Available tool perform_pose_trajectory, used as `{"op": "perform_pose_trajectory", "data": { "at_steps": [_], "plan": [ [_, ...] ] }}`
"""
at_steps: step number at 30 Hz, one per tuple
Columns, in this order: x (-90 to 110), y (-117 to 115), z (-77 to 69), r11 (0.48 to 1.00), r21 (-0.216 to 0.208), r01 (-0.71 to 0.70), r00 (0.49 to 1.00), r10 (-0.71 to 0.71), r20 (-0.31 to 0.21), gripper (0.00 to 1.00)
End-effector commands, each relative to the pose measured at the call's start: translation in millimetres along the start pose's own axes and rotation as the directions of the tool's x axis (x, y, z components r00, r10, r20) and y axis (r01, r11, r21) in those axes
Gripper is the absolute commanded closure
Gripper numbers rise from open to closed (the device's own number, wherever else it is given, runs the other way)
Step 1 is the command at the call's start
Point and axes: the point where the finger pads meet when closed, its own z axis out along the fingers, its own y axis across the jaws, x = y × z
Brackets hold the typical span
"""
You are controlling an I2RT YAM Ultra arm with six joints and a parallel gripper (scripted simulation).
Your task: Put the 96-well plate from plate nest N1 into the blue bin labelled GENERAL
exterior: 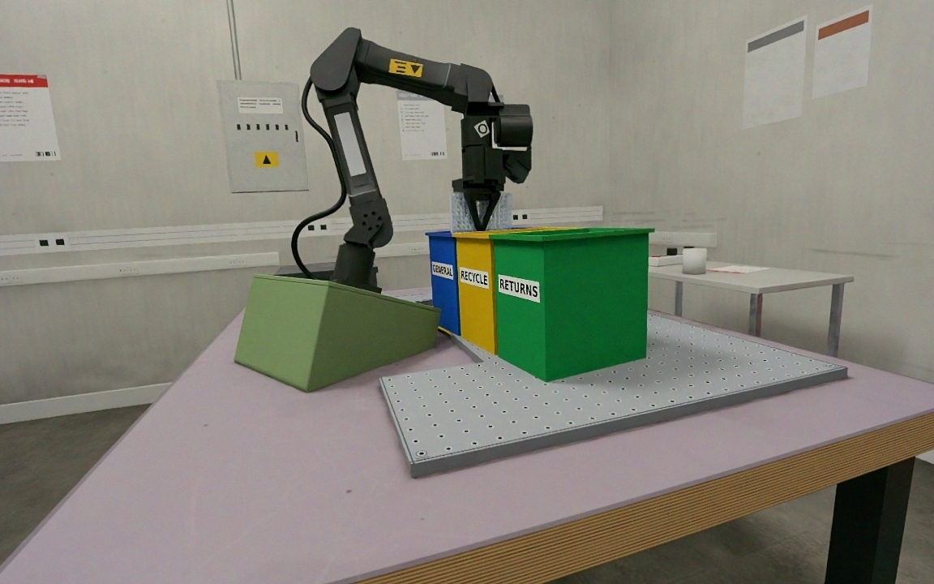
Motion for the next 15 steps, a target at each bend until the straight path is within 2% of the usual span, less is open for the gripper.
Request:
{"op": "perform_pose_trajectory", "data": {
  "at_steps": [1, 7, 12, 15],
  "plan": [
    [-6.2, -2.3, -0.6, 1.0, 0.013, -0.002, 1.0, 0.002, 0.026, 1.0],
    [-1.4, -0.9, 5.8, 1.0, 0.009, -0.001, 1.0, 0.0, 0.019, 1.0],
    [-7.5, -2.4, 4.5, 1.0, 0.019, 0.002, 0.999, -0.003, 0.046, 1.0],
    [-7.2, -2.6, 8.5, 1.0, 0.012, -0.001, 1.0, 0.001, 0.026, 1.0]
  ]
}}
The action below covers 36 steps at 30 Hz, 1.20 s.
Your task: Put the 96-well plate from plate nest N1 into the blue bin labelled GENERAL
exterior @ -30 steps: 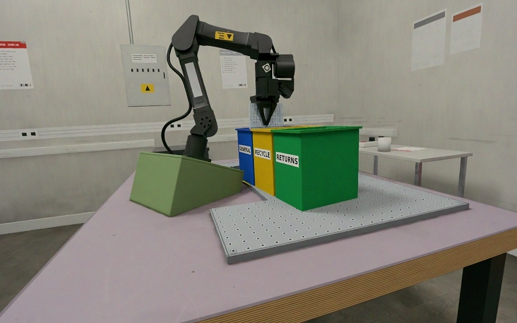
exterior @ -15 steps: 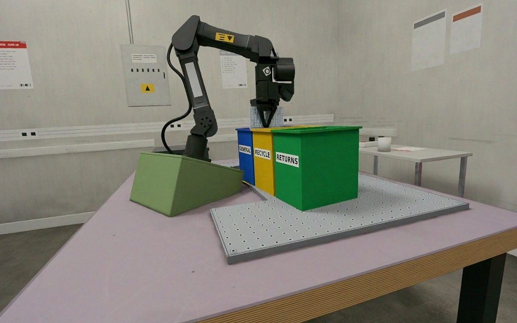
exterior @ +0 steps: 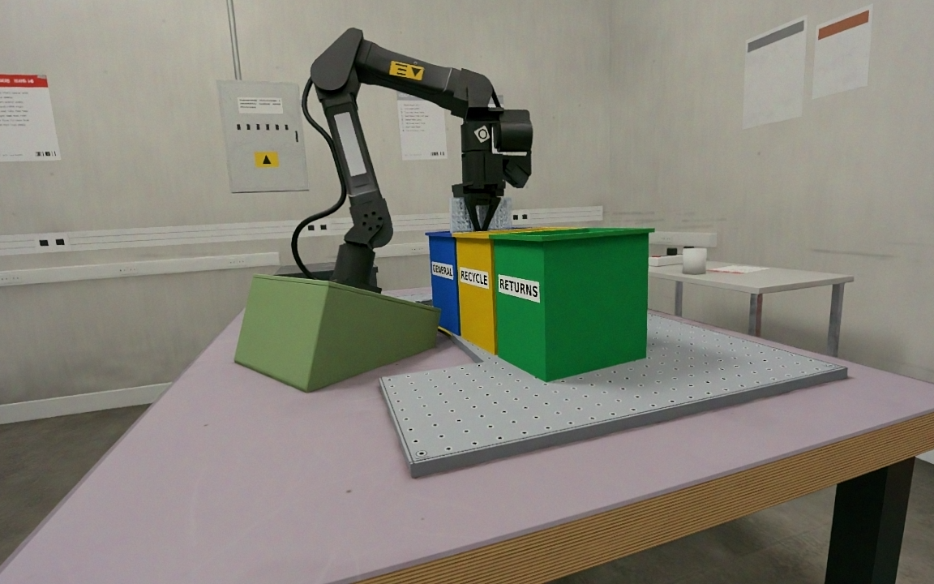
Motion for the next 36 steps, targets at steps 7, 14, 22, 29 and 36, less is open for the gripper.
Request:
{"op": "perform_pose_trajectory", "data": {
  "at_steps": [7, 14, 22, 29, 36],
  "plan": [
    [-2.3, -1.0, 3.0, 1.0, 0.014, 0.001, 1.0, -0.001, 0.031, 1.0],
    [-9.2, -2.4, -2.2, 1.0, 0.026, 0.004, 0.998, -0.006, 0.066, 1.0],
    [-12.0, -3.5, -5.2, 1.0, 0.021, 0.002, 0.999, -0.003, 0.053, 1.0],
    [-12.4, -3.3, -4.3, 1.0, 0.02, 0.002, 0.999, -0.003, 0.05, 1.0],
    [-12.8, -3.0, -3.4, 1.0, 0.019, 0.002, 0.999, -0.003, 0.046, 1.0]
  ]
}}
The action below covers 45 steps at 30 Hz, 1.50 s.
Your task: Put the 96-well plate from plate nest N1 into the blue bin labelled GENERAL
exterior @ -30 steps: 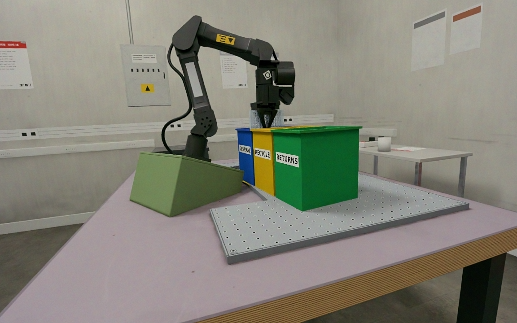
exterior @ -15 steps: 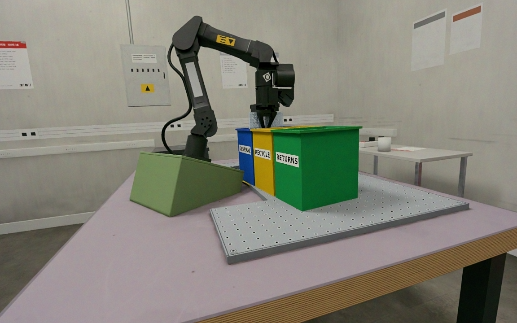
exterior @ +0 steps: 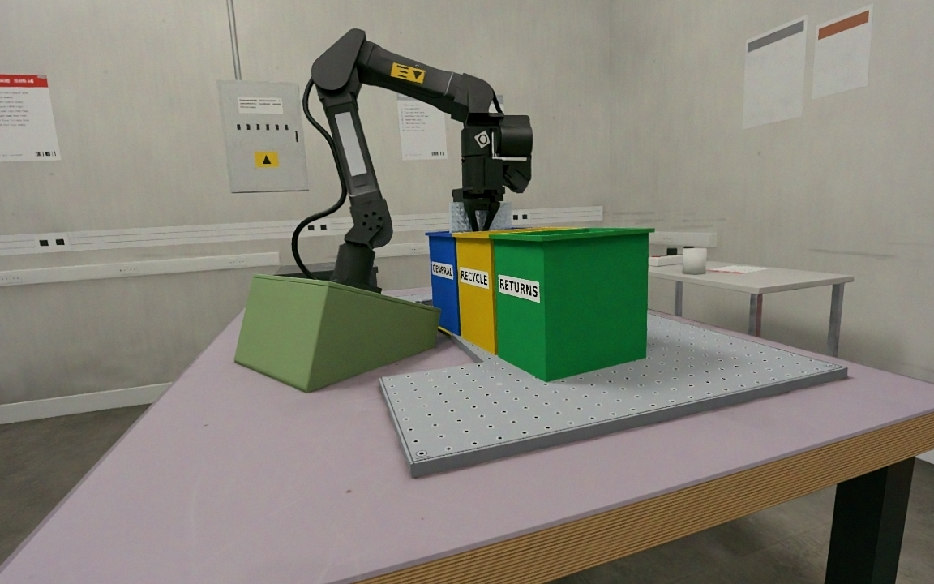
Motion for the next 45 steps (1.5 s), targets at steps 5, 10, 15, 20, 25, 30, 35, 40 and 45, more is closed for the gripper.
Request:
{"op": "perform_pose_trajectory", "data": {
  "at_steps": [5, 10, 15, 20, 25, 30, 35, 40, 45],
  "plan": [
    [-14.5, -2.6, -12.1, 1.0, 0.021, 0.004, 0.999, -0.005, 0.053, 1.0],
    [-14.7, -2.4, -11.5, 1.0, 0.02, 0.005, 0.999, -0.006, 0.05, 1.0],
    [-15.0, -2.2, -10.8, 1.0, 0.018, 0.006, 0.999, -0.007, 0.048, 1.0],
    [-15.2, -2.0, -10.4, 1.0, 0.018, 0.007, 0.999, -0.008, 0.046, 1.0],
    [-15.3, -2.7, -10.2, 1.0, 0.018, 0.004, 0.999, -0.005, 0.046, 0.01],
    [-15.3, -2.7, -10.2, 1.0, 0.017, 0.004, 0.999, -0.005, 0.046, 0.01],
    [-15.3, -2.7, -10.2, 1.0, 0.017, 0.004, 0.999, -0.005, 0.046, 0.01],
    [-15.3, -2.7, -10.2, 1.0, 0.017, 0.004, 0.999, -0.005, 0.046, 0.01],
    [-15.3, -2.7, -10.2, 1.0, 0.017, 0.004, 0.999, -0.005, 0.046, 0.01]
  ]
}}
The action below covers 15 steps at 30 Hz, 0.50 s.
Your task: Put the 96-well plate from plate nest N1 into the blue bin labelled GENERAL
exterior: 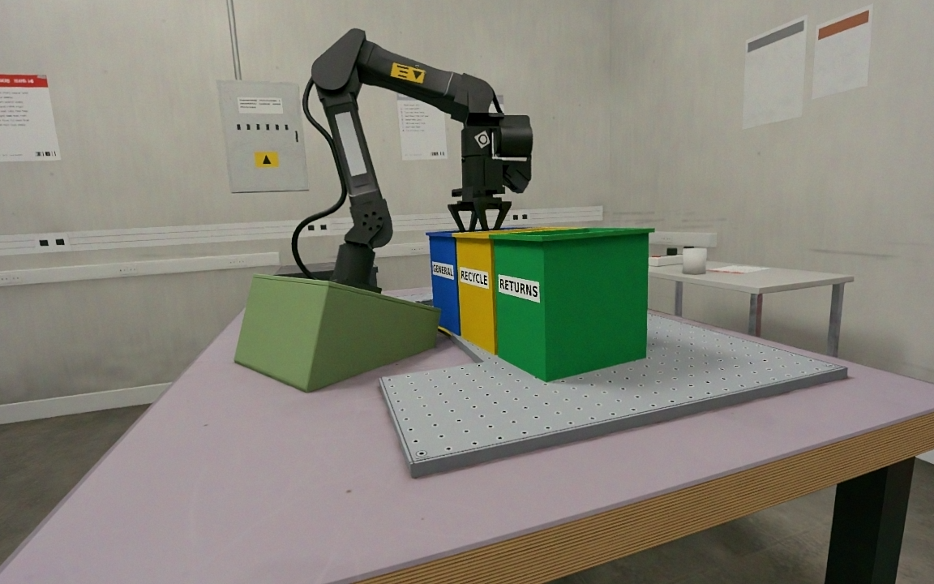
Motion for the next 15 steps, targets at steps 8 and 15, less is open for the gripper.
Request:
{"op": "perform_pose_trajectory", "data": {
  "at_steps": [8, 15],
  "plan": [
    [-15.3, -2.8, -10.2, 1.0, 0.017, 0.005, 0.999, -0.005, 0.046, 0.01],
    [-15.3, -2.8, -10.2, 1.0, 0.017, 0.005, 0.999, -0.005, 0.046, 0.01]
  ]
}}
